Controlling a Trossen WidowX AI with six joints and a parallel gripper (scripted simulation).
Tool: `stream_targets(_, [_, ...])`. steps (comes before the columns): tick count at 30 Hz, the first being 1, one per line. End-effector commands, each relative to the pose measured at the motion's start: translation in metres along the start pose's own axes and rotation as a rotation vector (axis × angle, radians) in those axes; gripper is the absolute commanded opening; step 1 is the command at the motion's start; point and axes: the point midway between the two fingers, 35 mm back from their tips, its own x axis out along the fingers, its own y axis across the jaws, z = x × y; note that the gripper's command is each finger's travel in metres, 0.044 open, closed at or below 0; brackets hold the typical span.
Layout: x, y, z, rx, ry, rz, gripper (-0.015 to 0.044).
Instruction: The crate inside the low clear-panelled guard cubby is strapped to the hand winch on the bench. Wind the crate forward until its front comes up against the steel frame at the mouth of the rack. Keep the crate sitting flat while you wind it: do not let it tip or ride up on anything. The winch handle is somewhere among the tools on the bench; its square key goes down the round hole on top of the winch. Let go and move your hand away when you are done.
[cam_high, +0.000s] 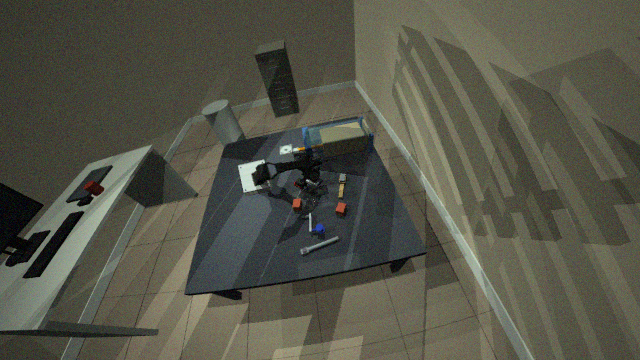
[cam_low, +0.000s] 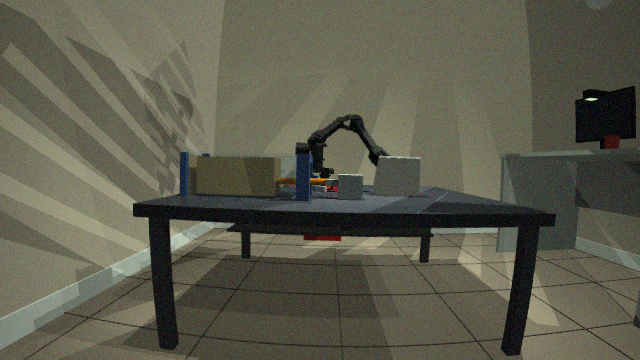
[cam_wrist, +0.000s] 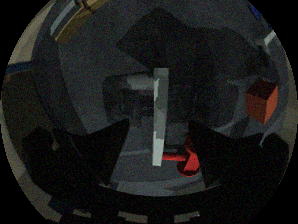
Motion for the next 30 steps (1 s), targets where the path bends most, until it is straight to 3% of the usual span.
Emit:
stream_targets(1, [0.0, 0.0, 0.0, 0.0, 0.0, 0.001, 0.0256])
stream_targets(10, [0.0, 0.0, 0.0, 0.0, 0.0, 0.001, 0.002])
stream_targets(23, [-0.003, 0.001, 0.0, 0.0, 0.0, 0.001, 0.0])
stream_targets(26, [-0.024, 0.006, 0.003, 0.0, 0.005, 0.005, 0.0])
stream_targets(30, [-0.08, 0.012, 0.004, -0.002, 0.012, 0.008, 0.0])
